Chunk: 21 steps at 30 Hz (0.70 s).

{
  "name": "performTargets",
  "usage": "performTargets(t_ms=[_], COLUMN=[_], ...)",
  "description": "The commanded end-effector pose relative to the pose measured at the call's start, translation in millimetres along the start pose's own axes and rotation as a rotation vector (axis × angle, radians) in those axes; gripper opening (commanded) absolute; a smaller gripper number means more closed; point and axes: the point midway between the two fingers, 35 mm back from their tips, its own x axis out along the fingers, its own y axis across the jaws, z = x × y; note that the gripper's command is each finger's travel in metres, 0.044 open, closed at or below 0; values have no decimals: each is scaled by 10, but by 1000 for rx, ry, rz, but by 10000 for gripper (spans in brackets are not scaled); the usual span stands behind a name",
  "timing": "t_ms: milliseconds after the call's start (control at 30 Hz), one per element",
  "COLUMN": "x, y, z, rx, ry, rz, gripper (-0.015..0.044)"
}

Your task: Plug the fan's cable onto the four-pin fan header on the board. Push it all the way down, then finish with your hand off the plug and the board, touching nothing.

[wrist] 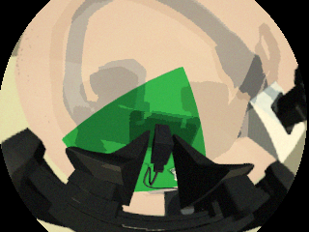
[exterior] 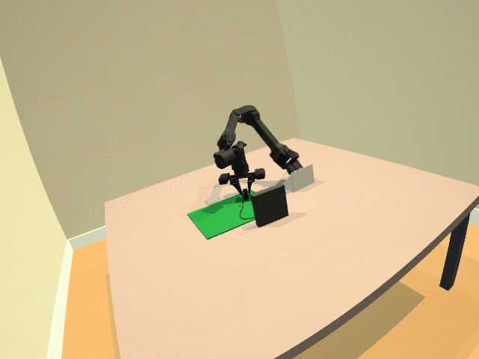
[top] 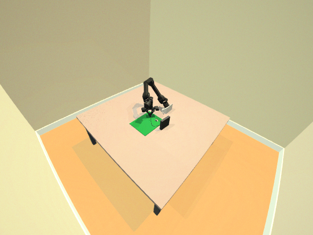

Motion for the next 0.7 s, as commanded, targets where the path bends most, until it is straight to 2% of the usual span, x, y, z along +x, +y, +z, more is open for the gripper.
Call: performTargets(t_ms=[0, 33, 167, 333, 533, 667], x=[-1, -1, -21, -480, -488, -494], y=[0, 0, 0, -2, 3, -54], z=[1, 1, -1, -8, -20, -163], rx=[0, 0, 0, -5, -11, -121], ry=[-1, -1, 0, -4, -4, 0], rz=[0, 0, -1, -2, -1, -3], gripper=[20, 0, 0, 0, 0, 0])
